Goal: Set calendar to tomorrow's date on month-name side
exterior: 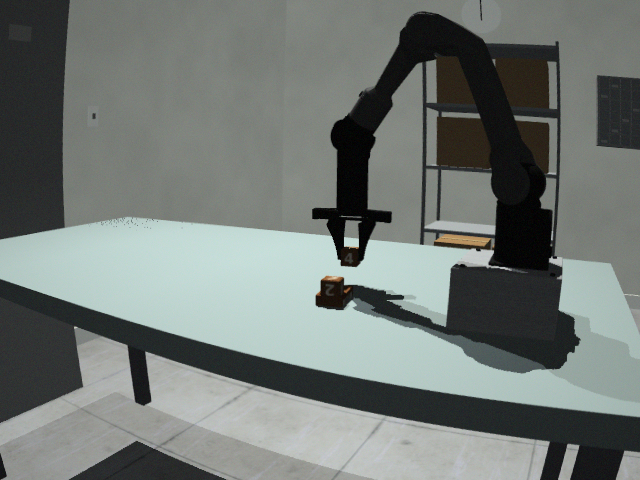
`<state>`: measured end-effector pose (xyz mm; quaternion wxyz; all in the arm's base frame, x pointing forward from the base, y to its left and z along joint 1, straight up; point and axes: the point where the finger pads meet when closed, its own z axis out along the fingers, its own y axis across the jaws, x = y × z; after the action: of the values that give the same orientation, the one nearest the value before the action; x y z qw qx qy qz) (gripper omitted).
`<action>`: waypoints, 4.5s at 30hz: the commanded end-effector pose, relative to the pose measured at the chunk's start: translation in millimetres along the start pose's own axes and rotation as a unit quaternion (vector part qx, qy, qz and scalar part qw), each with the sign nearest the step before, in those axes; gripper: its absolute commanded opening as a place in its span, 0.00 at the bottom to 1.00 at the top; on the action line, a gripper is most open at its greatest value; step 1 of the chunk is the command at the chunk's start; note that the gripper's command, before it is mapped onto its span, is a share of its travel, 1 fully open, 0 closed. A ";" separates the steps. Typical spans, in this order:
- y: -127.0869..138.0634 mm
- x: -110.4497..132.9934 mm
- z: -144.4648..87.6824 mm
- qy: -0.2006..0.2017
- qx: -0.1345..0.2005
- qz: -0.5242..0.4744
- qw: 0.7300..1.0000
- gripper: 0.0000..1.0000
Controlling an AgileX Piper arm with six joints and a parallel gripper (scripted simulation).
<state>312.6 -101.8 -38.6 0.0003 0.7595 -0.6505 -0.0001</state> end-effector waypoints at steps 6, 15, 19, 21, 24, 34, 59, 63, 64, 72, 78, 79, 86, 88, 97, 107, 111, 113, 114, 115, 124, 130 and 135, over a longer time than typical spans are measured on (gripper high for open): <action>-1.4 0.9 -38.2 0.001 0.003 0.000 1.000 0.38; -0.1 0.3 -62.6 0.000 0.001 0.000 1.000 0.38; -0.3 0.4 -62.9 0.000 0.001 0.000 1.000 0.38; -0.3 0.4 -62.9 0.000 0.001 0.000 1.000 0.38; -0.4 -1.2 -63.3 0.000 0.001 0.001 1.000 0.38; -0.2 -91.8 -73.0 0.000 0.001 0.007 1.000 0.38; 0.7 -92.9 -45.7 0.000 -0.001 0.008 1.000 0.38; 0.4 -93.2 -27.9 0.000 -0.001 0.008 1.000 0.38; 0.4 -93.3 -23.2 0.000 -0.001 0.008 1.000 0.38; -1.0 -93.4 1.5 0.000 0.000 0.008 1.000 0.38; -0.8 -93.7 15.5 0.000 0.000 0.008 1.000 0.38; -0.7 -93.7 16.5 0.000 0.000 0.008 1.000 0.38; -1.3 -93.6 16.6 0.000 0.001 0.008 1.000 0.38; -1.3 -93.6 16.6 0.000 0.001 0.008 1.000 0.38; -1.3 -93.6 16.6 0.000 0.001 0.008 1.000 0.38; -1.3 -93.6 16.6 0.000 0.001 0.008 1.000 0.38; -1.3 -93.6 16.6 0.000 0.001 0.008 1.000 0.38; -1.3 -93.6 16.6 0.000 0.001 0.008 1.000 0.38; -1.3 -93.6 16.6 0.000 0.001 0.008 1.000 0.38; -1.3 -93.6 16.6 0.000 0.001 0.008 1.000 0.38; -1.1 -93.7 17.8 0.000 0.000 0.008 1.000 0.38; -0.8 -93.7 21.6 0.000 0.000 0.008 1.000 0.38; -0.9 -93.7 25.1 0.000 0.000 0.008 1.000 0.38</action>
<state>299.5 -9.2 -62.8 -0.0002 0.7541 -0.6567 -0.0001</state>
